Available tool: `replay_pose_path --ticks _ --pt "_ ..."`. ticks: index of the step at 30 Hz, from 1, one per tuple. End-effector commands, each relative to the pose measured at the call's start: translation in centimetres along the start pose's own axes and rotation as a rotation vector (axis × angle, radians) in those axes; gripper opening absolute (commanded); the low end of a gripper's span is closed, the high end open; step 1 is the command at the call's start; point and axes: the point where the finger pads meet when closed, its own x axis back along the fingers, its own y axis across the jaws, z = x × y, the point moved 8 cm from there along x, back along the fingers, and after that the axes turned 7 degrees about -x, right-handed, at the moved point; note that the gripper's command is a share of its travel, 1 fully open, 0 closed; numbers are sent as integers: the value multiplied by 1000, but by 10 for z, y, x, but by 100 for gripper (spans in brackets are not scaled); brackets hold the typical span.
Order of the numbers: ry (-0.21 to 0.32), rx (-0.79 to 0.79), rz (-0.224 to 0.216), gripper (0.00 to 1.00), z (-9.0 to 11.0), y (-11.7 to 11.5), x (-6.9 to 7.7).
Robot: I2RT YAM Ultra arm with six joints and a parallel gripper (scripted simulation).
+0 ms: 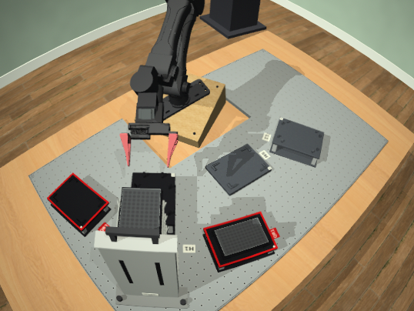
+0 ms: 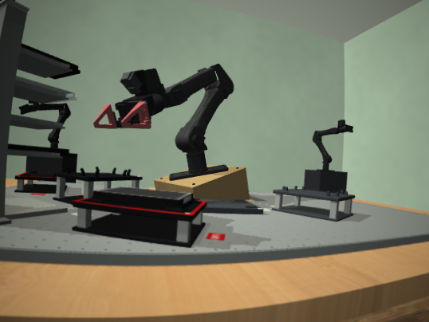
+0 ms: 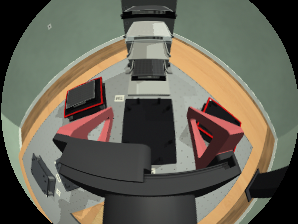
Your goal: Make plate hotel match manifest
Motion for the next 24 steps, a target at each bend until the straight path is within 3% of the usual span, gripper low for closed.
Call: replay_pose_path --ticks 1,24 --pt "25 -5 -5 100 -6 2 5" --pt "25 -5 -5 100 -62 8 36"
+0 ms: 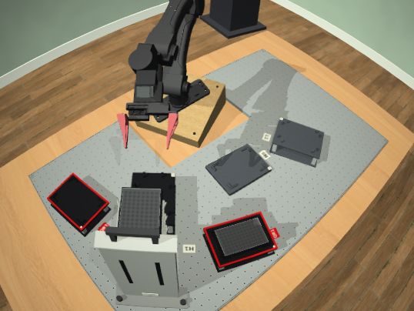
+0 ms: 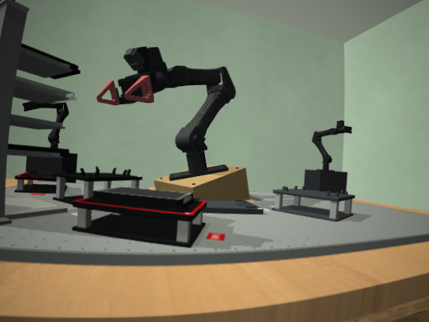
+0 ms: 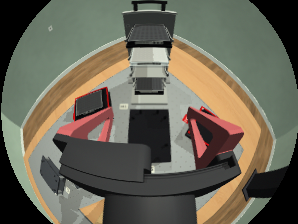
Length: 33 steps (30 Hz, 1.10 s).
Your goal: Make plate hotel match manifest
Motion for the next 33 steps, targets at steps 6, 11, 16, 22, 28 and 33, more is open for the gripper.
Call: replay_pose_path --ticks 6,11,16,22,28,33 --pt "16 -5 -3 100 -22 3 14" --pt "16 -5 -3 100 -36 5 22" --pt "16 -5 -3 100 -45 6 27" --pt "16 -5 -3 100 -62 8 37" --pt "16 -5 -3 100 -45 6 27" --pt "16 -5 -3 100 -36 5 22"
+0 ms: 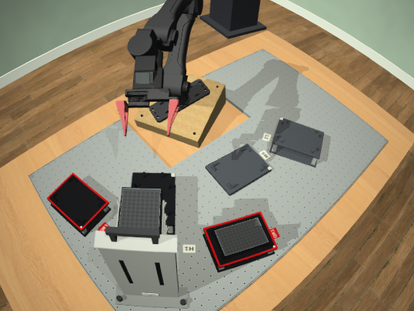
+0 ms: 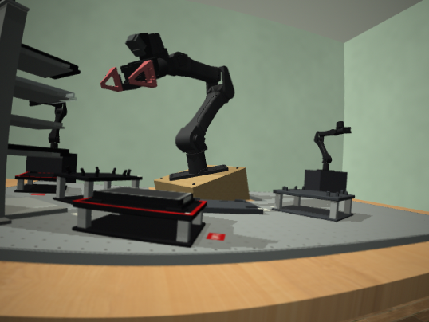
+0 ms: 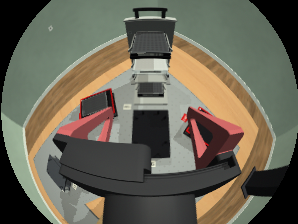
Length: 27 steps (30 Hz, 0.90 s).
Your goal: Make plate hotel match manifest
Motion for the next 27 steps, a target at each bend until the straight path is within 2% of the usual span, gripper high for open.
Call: replay_pose_path --ticks 1,5,27 --pt "-25 5 0 100 0 -1 -2" --pt "-25 6 0 100 12 -2 -8" --pt "-26 5 0 100 -1 -1 -32"
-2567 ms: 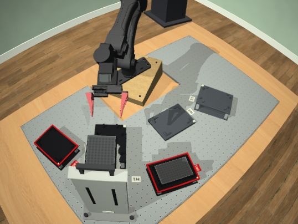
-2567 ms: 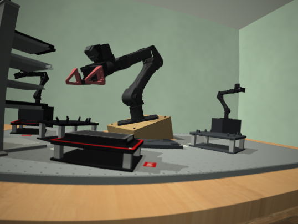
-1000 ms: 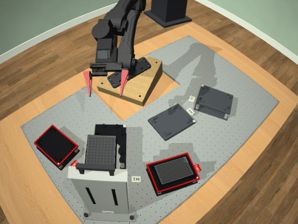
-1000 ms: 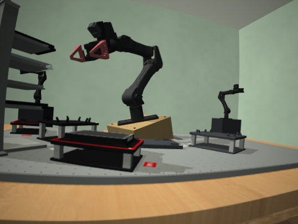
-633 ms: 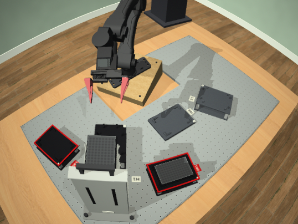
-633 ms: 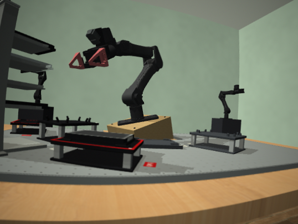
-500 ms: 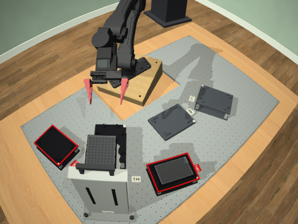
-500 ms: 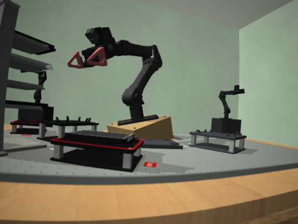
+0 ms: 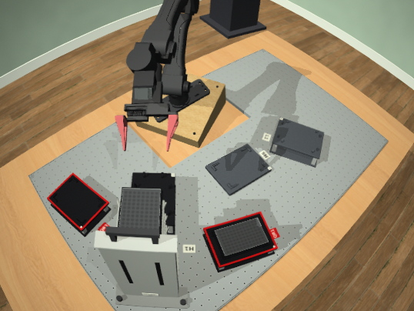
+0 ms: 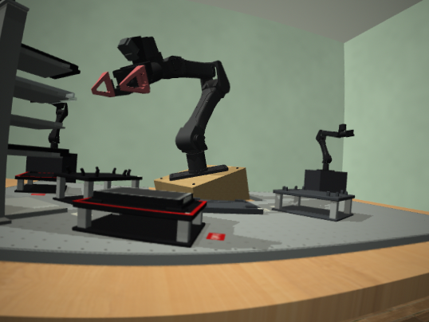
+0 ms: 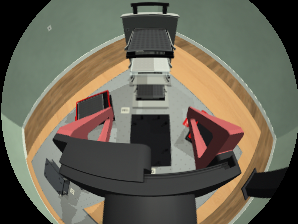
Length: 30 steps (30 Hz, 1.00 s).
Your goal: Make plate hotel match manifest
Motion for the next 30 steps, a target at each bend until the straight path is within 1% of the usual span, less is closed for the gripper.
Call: replay_pose_path --ticks 1,5,30 --pt "-24 2 0 100 -8 1 0" --pt "-24 2 0 100 -10 1 -2" --pt "-25 2 -1 100 -25 3 -29"
